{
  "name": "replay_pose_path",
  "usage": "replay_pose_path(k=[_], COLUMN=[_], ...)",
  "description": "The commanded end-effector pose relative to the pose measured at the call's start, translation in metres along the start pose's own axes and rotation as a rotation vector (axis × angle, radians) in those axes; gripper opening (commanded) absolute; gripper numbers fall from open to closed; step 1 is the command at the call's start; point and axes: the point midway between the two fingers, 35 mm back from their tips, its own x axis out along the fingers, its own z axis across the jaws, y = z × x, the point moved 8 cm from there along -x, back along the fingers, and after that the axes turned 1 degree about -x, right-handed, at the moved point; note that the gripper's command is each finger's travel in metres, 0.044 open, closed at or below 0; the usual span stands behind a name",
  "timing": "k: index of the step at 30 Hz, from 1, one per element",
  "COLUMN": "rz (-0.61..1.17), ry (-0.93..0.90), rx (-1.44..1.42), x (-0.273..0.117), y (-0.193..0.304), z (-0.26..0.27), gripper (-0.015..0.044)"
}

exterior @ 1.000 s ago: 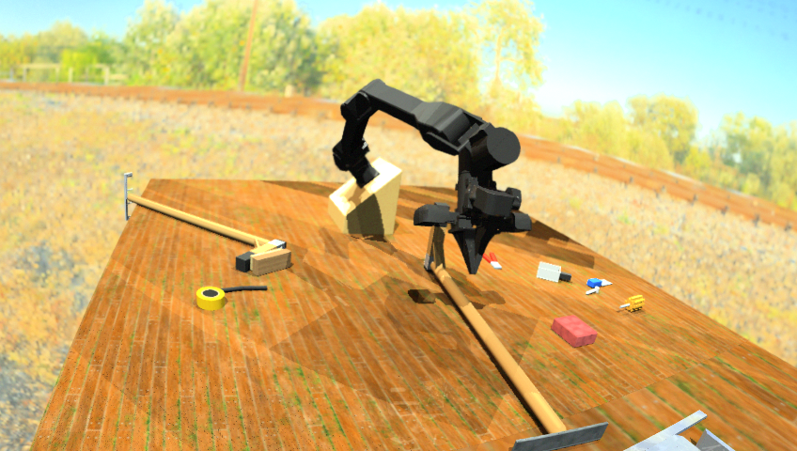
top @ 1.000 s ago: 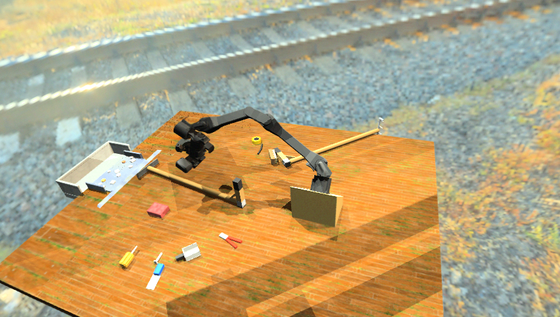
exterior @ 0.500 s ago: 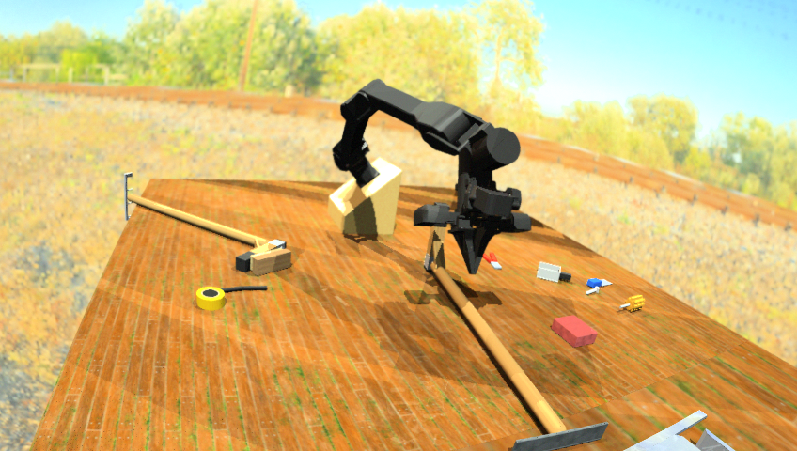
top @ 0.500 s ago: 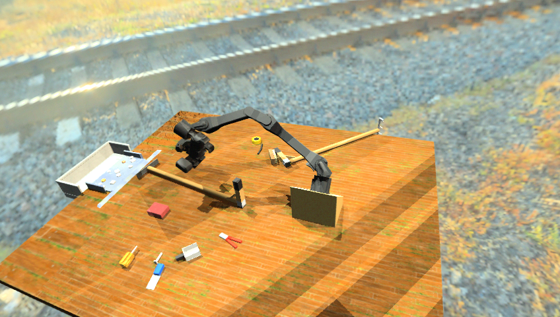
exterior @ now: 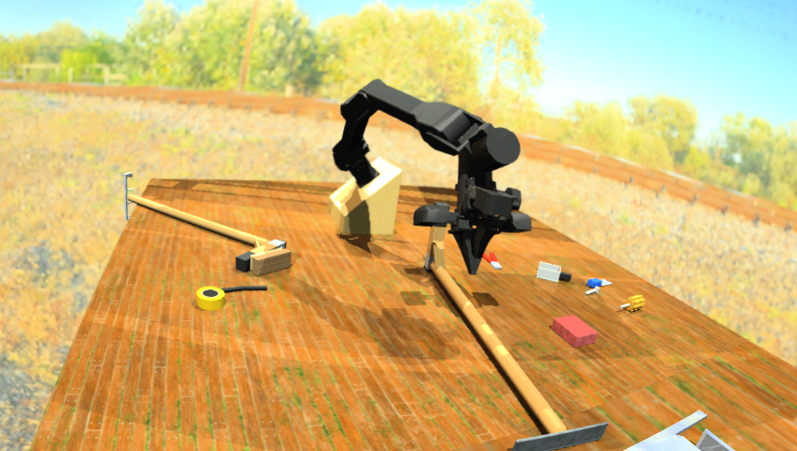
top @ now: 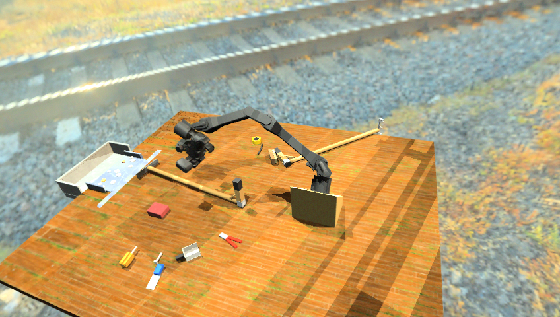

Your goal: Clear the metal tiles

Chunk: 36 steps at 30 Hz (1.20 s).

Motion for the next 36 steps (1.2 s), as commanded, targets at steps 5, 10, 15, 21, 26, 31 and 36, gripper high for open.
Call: replay_pose_path(k=[5, 10, 15, 21, 26, 31, 36], rz=[0.0, 0.0, -0.003, -0.045, -0.091, -0.136, -0.181], ry=[0.0, 0.0, 0.0, -0.003, -0.007, -0.012, -0.018], rx=[0.0, 0.0, -0.001, -0.01, -0.019, -0.027, -0.034], x=[0.0, 0.0, -0.001, -0.024, -0.048, -0.072, -0.095], y=[0.0, 0.0, 0.0, 0.0, 0.001, 0.004, 0.008], z=[0.0, 0.0, 0.0, 0.008, 0.016, 0.023, 0.03], gripper=[0.0, 0.0, 0.0053, 0.021, 0.0341, 0.044, 0.044])
